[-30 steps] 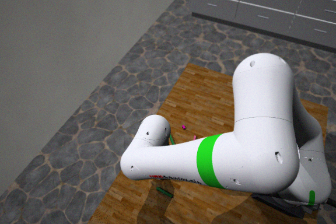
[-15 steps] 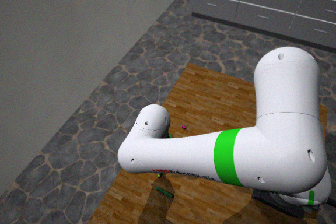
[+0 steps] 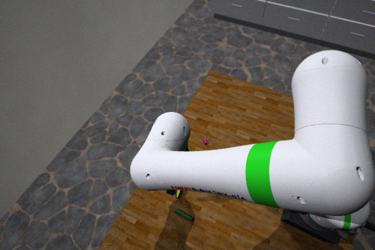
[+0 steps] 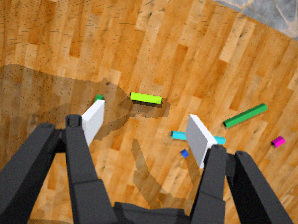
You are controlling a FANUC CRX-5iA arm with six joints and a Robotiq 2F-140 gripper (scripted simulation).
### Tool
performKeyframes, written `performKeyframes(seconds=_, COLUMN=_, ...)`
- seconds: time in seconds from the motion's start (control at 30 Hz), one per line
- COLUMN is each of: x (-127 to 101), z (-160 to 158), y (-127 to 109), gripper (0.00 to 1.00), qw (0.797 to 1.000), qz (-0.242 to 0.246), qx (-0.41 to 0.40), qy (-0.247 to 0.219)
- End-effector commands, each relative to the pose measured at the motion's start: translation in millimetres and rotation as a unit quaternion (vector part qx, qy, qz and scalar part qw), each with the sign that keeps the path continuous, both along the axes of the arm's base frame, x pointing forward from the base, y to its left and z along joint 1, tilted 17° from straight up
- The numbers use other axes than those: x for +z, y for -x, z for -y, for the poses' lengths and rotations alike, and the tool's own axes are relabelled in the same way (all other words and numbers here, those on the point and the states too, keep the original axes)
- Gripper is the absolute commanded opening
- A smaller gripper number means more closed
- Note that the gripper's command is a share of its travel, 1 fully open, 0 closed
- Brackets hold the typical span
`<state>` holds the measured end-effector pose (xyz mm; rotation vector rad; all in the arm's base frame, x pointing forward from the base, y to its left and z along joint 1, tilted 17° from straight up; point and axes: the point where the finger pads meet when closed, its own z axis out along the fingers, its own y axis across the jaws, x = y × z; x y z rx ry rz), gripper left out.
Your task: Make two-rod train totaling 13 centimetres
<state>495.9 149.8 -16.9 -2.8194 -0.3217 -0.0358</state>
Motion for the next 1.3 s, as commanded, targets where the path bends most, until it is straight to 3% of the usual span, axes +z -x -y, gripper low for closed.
performKeyframes(seconds=0.0, x=0, z=0, y=0, gripper=1.0, qw=1.0, qz=0.0, qx=0.0, qy=0.0)
performKeyframes(seconds=0.6, x=1, z=0, y=-1, gripper=1.0, qw=1.0, qz=0.0, qx=0.001, qy=0.0)
performKeyframes(seconds=0.9, x=6, z=-7, y=-22, gripper=1.0, qw=1.0, qz=0.005, qx=0.017, qy=-0.005)
performKeyframes(seconds=1.27, x=29, z=-35, y=-116, gripper=1.0, qw=0.994, qz=0.031, qx=0.098, qy=-0.028)
